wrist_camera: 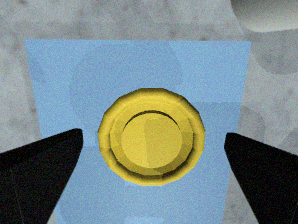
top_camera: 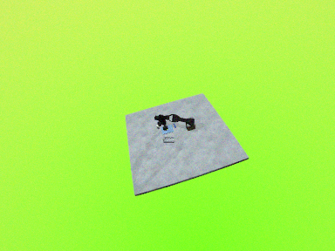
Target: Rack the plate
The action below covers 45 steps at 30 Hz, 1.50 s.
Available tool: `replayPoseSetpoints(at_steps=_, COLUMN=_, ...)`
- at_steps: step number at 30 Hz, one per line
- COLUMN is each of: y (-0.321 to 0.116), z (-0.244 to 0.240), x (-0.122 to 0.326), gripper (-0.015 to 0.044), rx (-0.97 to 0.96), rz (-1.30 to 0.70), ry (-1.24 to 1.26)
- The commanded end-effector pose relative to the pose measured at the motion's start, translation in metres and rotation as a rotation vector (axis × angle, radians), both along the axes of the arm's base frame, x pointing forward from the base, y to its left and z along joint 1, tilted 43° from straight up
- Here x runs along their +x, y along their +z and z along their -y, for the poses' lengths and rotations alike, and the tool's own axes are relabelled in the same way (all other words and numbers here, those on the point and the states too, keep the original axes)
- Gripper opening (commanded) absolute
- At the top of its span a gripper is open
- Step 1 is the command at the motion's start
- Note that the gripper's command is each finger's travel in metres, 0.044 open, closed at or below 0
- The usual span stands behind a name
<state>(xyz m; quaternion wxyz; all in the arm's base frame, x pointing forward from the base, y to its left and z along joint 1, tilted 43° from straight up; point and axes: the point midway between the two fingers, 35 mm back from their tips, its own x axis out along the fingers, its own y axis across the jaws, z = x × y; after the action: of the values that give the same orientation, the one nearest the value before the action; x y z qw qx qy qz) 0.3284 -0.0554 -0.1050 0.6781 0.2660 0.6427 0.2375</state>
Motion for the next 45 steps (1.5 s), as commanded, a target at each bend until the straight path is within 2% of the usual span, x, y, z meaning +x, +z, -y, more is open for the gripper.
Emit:
replayPoseSetpoints(at_steps=1, y=-0.007, z=-0.006, x=-0.004, gripper=0.0400, rx=0.012, rz=-0.017, ry=-0.004)
replayPoseSetpoints(at_steps=8, y=-0.013, z=-0.013, x=-0.004, gripper=0.0400, rx=0.014, rz=-0.017, ry=-0.004)
replayPoseSetpoints(at_steps=10, y=-0.013, z=-0.013, x=-0.004, gripper=0.0356, rx=0.014, rz=-0.017, ry=-0.004)
replayPoseSetpoints(at_steps=16, y=-0.013, z=-0.013, x=-0.004, gripper=0.0356, rx=0.014, rz=-0.017, ry=-0.004)
replayPoseSetpoints(at_steps=27, y=-0.013, z=-0.013, x=-0.004, gripper=0.0282, rx=0.014, rz=-0.017, ry=-0.004)
replayPoseSetpoints(at_steps=38, y=0.015, z=0.020, x=0.002, gripper=0.0000, rx=0.000, rz=-0.019, ry=-0.021)
replayPoseSetpoints(at_steps=45, y=0.042, z=0.049, x=0.003, gripper=0.0000, rx=-0.003, rz=-0.019, ry=-0.017)
